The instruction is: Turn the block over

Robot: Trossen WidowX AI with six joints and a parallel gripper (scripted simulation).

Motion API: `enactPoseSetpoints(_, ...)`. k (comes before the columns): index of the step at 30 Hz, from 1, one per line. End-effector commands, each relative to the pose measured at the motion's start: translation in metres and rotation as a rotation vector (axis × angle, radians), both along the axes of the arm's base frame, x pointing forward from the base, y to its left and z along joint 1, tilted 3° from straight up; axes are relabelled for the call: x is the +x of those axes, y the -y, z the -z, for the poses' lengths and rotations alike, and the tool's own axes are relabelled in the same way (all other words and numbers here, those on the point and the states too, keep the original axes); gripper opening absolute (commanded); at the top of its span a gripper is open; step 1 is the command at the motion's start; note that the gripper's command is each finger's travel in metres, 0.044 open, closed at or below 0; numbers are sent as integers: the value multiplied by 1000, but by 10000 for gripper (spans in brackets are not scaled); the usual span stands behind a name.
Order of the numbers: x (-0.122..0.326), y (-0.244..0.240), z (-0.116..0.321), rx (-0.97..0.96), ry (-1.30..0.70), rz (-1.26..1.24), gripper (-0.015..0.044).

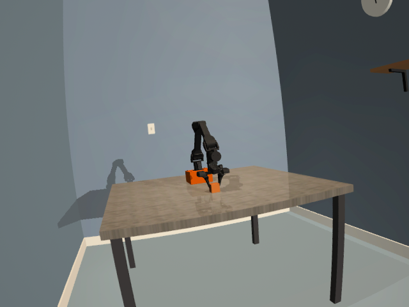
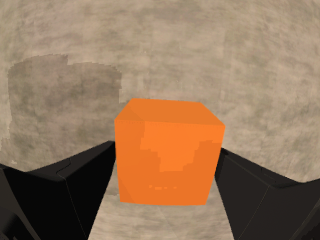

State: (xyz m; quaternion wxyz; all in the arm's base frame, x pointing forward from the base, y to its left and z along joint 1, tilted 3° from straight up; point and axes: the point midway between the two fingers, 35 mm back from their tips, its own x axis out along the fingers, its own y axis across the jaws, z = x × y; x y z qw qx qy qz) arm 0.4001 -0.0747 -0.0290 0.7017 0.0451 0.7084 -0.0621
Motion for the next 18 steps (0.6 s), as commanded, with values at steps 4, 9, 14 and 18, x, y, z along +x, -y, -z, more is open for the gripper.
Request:
enactPoseSetpoints(4, 0, 0, 2, -2, -2, 0, 203)
enactPoseSetpoints(9, 0, 0, 2, -2, -2, 0, 170)
enactPoseSetpoints(14, 0, 0, 2, -2, -2, 0, 137)
enactPoseSetpoints(18, 0, 0, 2, -2, -2, 0, 110)
